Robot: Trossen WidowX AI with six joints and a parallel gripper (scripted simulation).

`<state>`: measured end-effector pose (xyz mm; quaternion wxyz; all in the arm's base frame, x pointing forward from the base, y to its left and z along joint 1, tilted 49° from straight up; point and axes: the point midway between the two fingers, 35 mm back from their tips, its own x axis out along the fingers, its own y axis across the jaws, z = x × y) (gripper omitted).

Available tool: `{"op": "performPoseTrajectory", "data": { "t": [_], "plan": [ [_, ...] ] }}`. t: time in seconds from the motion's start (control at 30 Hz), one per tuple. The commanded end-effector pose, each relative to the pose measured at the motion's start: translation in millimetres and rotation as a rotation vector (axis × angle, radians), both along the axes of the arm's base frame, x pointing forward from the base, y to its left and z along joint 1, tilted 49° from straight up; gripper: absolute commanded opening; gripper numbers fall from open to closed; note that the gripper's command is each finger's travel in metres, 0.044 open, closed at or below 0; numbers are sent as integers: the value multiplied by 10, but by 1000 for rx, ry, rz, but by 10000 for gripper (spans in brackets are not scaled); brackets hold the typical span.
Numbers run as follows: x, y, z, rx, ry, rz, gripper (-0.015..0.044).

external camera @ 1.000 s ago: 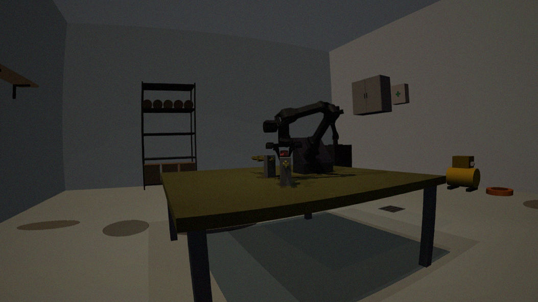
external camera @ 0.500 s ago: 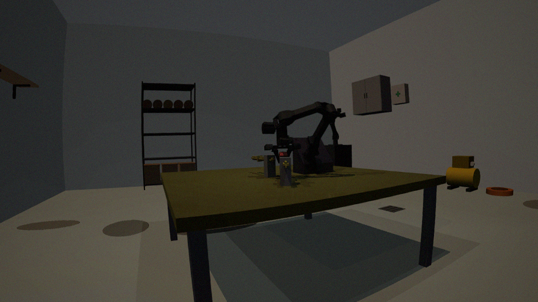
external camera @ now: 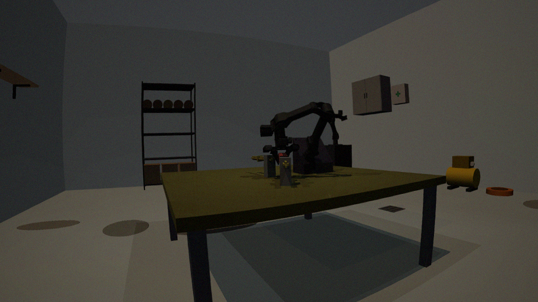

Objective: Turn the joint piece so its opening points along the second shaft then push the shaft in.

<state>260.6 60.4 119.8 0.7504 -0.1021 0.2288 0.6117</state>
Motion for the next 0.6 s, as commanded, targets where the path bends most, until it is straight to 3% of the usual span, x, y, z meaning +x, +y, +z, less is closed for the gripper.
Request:
{"op": "performPoseTrajectory", "data": {
  "t": [0.0, 0.57],
  "plan": [
    [6, 4, -9, 19, -14, 6, 0],
    [4, 4, -10, 17, -8, 6, 0]
  ]
}}
